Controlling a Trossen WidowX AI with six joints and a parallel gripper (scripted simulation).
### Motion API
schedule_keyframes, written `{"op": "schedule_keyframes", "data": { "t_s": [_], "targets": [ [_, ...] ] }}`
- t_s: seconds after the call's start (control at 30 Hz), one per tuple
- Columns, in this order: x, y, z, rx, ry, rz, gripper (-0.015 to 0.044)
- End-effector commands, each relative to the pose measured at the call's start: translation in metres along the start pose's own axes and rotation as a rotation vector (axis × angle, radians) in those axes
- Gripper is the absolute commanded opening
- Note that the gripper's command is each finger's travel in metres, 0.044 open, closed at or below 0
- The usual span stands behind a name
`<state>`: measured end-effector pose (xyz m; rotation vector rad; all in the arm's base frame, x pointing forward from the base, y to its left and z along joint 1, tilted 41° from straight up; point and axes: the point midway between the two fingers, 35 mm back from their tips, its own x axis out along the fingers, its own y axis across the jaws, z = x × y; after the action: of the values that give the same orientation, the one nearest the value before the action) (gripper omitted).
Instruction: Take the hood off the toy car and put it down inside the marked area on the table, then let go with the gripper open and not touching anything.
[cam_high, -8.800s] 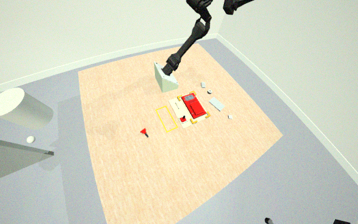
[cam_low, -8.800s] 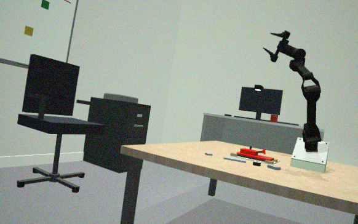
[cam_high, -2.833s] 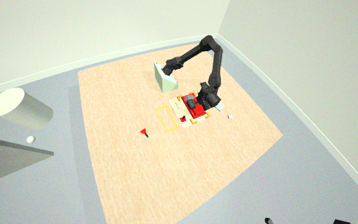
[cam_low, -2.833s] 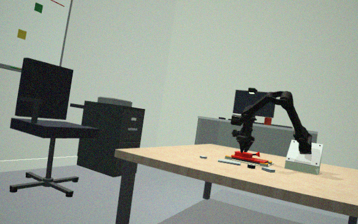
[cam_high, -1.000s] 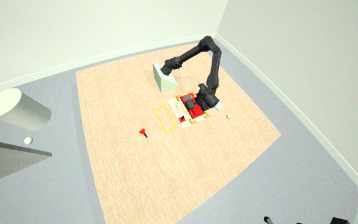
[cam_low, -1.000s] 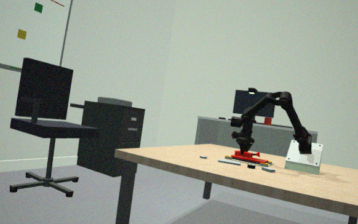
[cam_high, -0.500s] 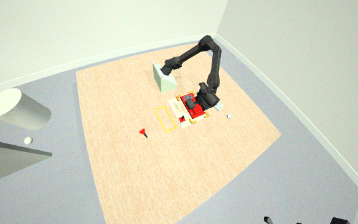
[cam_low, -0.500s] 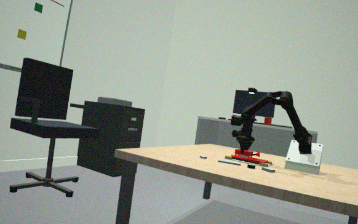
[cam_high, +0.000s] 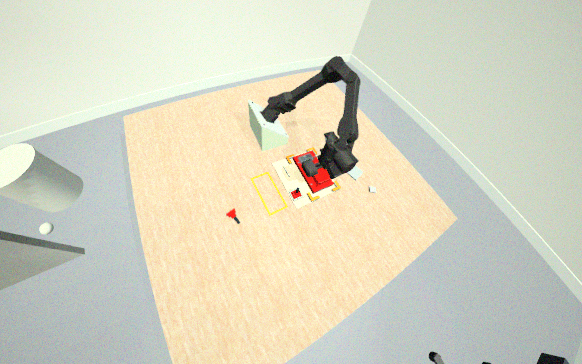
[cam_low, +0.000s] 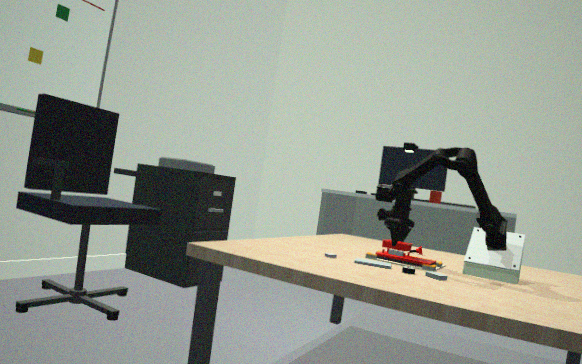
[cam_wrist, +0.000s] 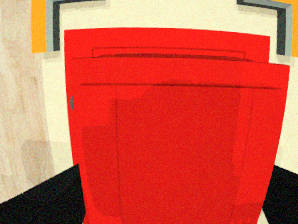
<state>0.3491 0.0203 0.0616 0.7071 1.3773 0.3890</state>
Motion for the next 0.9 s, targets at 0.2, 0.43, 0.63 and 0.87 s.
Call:
{"op": "schedule_keyframes", "data": {
  "t_s": [0.2,0.43,0.63,0.87],
  "targets": [
    [-0.017,0.0,0.001,-0.004,0.0,-0.002,0.0],
    [-0.047,0.0,0.0,-0.003,0.0,-0.002,0.0],
    [-0.042,-0.008,0.003,0.003,-0.003,-0.004,0.0],
    [-0.045,-0.044,0.008,0.004,-0.005,-0.019,0.0]
  ]
}}
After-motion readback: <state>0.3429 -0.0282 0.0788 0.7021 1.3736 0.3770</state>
